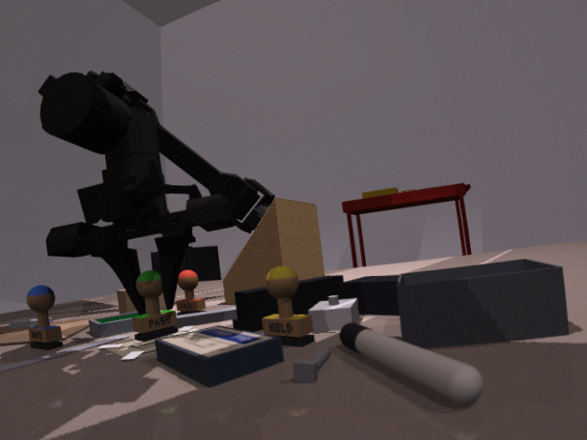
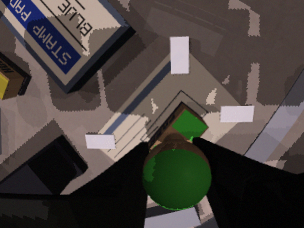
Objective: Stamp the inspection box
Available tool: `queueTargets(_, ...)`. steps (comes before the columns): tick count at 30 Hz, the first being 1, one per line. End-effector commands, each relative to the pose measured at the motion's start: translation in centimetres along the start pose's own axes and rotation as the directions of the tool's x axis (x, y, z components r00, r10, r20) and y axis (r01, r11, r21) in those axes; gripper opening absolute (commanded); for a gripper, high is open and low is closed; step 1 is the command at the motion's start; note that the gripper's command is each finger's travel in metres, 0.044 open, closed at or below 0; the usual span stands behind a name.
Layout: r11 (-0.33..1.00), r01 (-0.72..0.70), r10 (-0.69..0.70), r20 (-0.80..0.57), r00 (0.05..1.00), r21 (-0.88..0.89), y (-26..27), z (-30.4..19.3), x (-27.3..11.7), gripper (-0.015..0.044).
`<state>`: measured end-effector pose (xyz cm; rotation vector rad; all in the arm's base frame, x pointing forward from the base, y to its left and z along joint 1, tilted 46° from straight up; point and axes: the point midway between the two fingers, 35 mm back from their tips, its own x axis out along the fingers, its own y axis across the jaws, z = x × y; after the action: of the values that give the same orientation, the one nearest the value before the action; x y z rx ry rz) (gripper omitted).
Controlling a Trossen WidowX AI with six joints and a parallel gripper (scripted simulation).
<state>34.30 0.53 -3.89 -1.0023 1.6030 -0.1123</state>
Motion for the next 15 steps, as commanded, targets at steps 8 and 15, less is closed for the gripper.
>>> queueTargets(8, 1.000, 0.002, -0.002, 0.004, 1.000, 0.002, 0.1, 0.2, -1.4, 0.0000)
queueTargets(15, 1.000, 0.001, -0.001, 0.005, 1.000, 0.002, 0.2, 0.3, -2.5, 0.0000)
